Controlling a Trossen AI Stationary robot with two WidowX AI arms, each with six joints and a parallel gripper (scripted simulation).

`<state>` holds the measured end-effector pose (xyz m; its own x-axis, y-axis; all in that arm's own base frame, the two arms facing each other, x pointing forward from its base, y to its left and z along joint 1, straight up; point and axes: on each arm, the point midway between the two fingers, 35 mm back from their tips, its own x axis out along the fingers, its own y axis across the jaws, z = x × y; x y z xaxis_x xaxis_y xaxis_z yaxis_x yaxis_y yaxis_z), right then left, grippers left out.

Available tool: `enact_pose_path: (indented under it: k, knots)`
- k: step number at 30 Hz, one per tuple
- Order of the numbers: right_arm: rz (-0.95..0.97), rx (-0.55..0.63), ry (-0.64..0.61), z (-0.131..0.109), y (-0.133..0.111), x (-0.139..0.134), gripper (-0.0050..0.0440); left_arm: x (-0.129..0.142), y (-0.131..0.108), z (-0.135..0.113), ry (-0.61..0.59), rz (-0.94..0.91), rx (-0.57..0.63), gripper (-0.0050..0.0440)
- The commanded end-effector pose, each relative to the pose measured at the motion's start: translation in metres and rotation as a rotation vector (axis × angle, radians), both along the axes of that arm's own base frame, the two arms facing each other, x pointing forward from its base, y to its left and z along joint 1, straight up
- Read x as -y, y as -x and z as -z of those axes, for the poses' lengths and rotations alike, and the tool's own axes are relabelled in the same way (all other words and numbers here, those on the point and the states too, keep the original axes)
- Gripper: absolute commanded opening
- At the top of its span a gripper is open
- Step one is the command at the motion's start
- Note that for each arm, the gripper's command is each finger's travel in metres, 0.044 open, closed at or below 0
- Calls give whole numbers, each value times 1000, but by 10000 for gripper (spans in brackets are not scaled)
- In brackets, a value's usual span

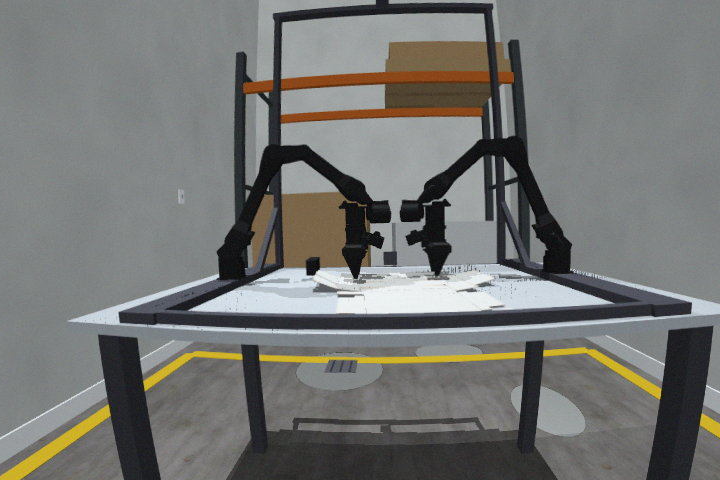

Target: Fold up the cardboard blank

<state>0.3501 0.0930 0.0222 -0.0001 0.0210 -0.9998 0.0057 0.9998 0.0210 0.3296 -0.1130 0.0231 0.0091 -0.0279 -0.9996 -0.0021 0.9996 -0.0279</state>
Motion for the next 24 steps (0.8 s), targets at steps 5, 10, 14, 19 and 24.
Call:
enact_pose_path:
  k: [5, 10, 14, 19, 24]
  knots:
    - [-6, 27, -12, -8, -4, -2, 329, 2, -3, -8, 14, 2, 23, 323]
    - [-6, 27, -12, -6, -4, -2, 329, 2, -3, -5, 14, 2, 23, 323]
    - [-6, 27, -12, -5, -4, -2, 329, 2, -3, -4, 14, 2, 23, 323]
    - [-6, 27, -12, -4, -4, -2, 329, 2, -3, -3, 14, 2, 23, 323]
    - [-6, 27, -12, -2, -5, -2, 329, 2, -3, -1, 14, 2, 23, 323]
